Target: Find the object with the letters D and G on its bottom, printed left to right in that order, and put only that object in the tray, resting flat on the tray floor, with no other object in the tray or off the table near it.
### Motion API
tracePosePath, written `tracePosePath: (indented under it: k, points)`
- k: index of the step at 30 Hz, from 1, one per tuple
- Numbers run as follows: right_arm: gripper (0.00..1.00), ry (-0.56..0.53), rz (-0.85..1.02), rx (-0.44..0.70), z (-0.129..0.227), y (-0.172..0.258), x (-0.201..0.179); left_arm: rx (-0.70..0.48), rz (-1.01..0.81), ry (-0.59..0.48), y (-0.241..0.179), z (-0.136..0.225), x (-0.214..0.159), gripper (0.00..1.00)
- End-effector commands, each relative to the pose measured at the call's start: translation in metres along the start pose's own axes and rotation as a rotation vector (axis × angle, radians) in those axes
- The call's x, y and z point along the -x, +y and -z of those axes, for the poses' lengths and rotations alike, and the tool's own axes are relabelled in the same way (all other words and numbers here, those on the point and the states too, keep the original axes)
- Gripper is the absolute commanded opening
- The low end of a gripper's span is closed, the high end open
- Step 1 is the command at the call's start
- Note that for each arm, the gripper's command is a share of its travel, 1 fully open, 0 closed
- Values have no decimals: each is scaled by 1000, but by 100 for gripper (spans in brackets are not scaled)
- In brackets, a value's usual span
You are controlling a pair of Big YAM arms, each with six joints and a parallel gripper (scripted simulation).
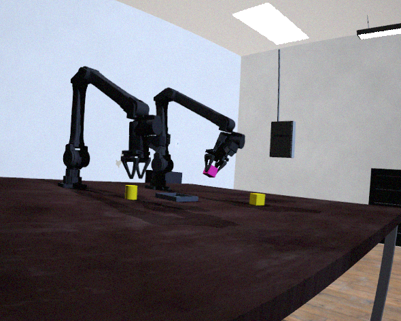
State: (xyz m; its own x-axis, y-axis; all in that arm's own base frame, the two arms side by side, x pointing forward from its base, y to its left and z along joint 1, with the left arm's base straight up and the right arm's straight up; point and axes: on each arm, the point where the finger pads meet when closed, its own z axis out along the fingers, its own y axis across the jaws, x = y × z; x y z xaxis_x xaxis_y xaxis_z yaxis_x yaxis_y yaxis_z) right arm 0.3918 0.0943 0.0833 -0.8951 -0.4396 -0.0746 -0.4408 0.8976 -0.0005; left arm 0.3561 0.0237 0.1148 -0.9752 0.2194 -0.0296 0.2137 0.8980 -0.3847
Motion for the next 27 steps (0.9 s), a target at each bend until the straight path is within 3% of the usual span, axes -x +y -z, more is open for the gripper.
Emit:
tracePosePath:
  k: [1,3,10,15,22,27]
  points:
    - [69,38,309,23,-8,4,-7,110,-16,-17,32,-4,-2,41]
    - [69,38,309,23,-8,4,-7,110,-16,-17,32,-4,-2,41]
    - [69,91,364,19,-12,2,-20,282,-10,29,78,-19,-18,41]
    - [69,70,349,8,-5,1,-13,367,-5,48,97,-22,-25,41]
    - [69,57,349,5,-2,1,-11,404,-7,25,99,-10,-15,41]
    - [69,79,369,15,-22,6,-18,388,-13,52,94,-35,-29,41]
